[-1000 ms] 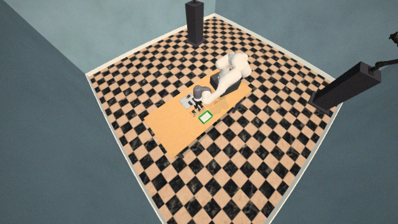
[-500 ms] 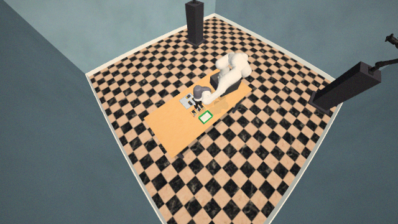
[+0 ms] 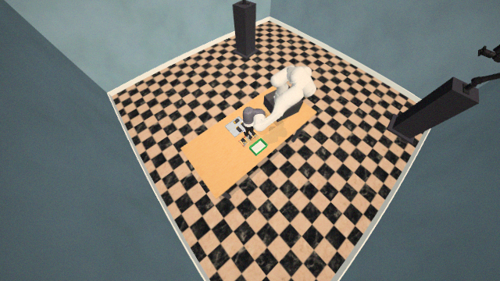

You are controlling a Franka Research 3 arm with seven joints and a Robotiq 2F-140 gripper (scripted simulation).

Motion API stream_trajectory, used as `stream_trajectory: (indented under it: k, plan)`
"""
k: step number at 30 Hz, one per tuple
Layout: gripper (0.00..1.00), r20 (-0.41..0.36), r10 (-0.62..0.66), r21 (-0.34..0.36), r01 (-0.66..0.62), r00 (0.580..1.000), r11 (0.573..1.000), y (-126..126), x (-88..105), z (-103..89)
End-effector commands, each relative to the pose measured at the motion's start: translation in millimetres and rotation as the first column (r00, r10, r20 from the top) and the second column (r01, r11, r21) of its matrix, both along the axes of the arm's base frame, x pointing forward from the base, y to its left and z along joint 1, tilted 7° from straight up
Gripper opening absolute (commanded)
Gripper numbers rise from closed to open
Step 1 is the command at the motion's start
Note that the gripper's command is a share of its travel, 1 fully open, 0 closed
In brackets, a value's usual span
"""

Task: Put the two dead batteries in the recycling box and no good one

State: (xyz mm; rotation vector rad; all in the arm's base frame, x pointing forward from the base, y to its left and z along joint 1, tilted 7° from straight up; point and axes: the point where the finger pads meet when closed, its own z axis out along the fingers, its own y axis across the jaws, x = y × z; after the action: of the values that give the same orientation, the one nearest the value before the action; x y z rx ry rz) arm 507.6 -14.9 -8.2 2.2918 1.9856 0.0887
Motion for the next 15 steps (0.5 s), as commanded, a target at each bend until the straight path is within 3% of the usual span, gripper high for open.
stream_trajectory:
  k: [1,15]
  plan:
    - [0.16,0.003,0.003,-0.001,-0.003,1.0,1.0,0.2,0.6,0.2]
    - [0.16,0.003,0.003,-0.002,-0.003,1.0,1.0,0.2,0.8,-1.3]
